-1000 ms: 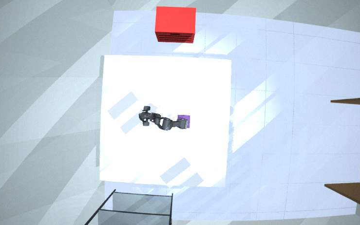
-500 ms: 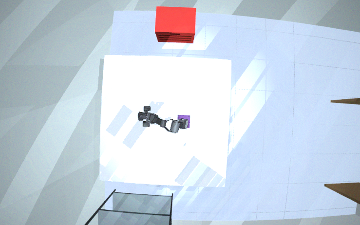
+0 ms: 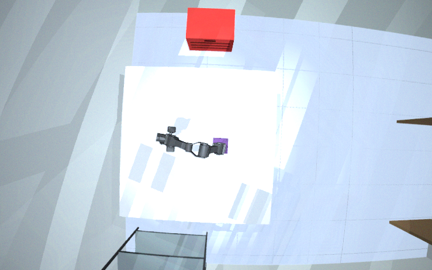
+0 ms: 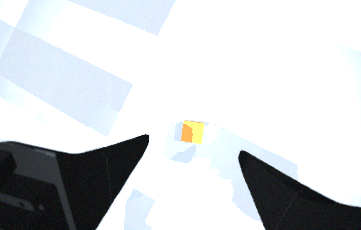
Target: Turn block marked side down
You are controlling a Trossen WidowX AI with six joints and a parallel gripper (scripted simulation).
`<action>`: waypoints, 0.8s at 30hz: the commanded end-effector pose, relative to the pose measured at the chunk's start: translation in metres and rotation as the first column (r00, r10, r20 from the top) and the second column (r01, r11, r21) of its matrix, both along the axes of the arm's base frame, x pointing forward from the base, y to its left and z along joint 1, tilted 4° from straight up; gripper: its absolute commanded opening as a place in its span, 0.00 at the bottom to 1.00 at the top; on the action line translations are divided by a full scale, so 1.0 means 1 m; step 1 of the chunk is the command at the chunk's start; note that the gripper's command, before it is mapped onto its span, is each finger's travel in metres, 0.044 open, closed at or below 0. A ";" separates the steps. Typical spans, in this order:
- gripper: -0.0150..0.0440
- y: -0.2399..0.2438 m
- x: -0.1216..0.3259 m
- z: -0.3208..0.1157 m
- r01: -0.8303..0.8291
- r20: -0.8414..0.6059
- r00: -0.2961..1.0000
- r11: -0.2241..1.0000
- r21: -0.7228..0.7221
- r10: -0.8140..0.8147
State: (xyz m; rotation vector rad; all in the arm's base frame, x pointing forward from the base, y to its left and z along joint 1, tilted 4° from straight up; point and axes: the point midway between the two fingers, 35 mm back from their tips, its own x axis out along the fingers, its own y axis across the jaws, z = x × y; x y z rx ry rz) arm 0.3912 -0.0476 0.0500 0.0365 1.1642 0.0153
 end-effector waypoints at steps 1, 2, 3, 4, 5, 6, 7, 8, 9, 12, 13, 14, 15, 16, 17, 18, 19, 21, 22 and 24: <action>1.00 0.000 0.013 0.012 -0.014 -0.162 0.987 1.000 -0.011 0.012; 1.00 0.000 0.014 0.014 -0.015 -0.193 0.981 1.000 -0.011 0.013; 1.00 0.000 0.015 0.016 -0.017 -0.224 0.975 1.000 -0.011 0.014; 1.00 0.000 0.016 0.018 -0.019 -0.255 0.967 1.000 -0.011 0.015; 1.00 0.000 0.016 0.020 -0.021 -0.279 0.960 1.000 -0.012 0.017; 1.00 0.000 0.017 0.021 -0.022 -0.294 0.956 1.000 -0.012 0.017; 1.00 0.000 0.017 0.021 -0.022 -0.299 0.954 1.000 -0.012 0.018; 1.00 0.000 0.017 0.021 -0.022 -0.299 0.954 1.000 -0.012 0.018; 1.00 0.000 0.017 0.021 -0.022 -0.299 0.954 1.000 -0.012 0.018; 1.00 0.000 0.017 0.021 -0.022 -0.299 0.954 1.000 -0.012 0.018; 1.00 0.000 0.017 0.021 -0.022 -0.299 0.954 1.000 -0.012 0.018; 1.00 0.000 0.017 0.021 -0.022 -0.299 0.954 1.000 -0.012 0.018; 1.00 0.000 0.017 0.021 -0.022 -0.299 0.954 1.000 -0.012 0.018; 1.00 0.000 0.017 0.018 -0.022 -0.299 0.954 1.000 -0.012 0.018; 1.00 0.000 0.018 0.010 -0.022 -0.299 0.954 1.000 -0.012 0.018; 1.00 0.001 0.019 -0.003 -0.022 -0.299 0.954 1.000 -0.012 0.018; 1.00 0.001 0.020 -0.011 -0.022 -0.299 0.954 1.000 -0.012 0.018; 1.00 0.001 0.020 -0.014 -0.022 -0.299 0.954 1.000 -0.012 0.018; 1.00 0.001 0.020 -0.014 -0.022 -0.299 0.954 1.000 -0.012 0.018; 1.00 0.001 0.020 -0.014 -0.022 -0.299 0.954 1.000 -0.012 0.018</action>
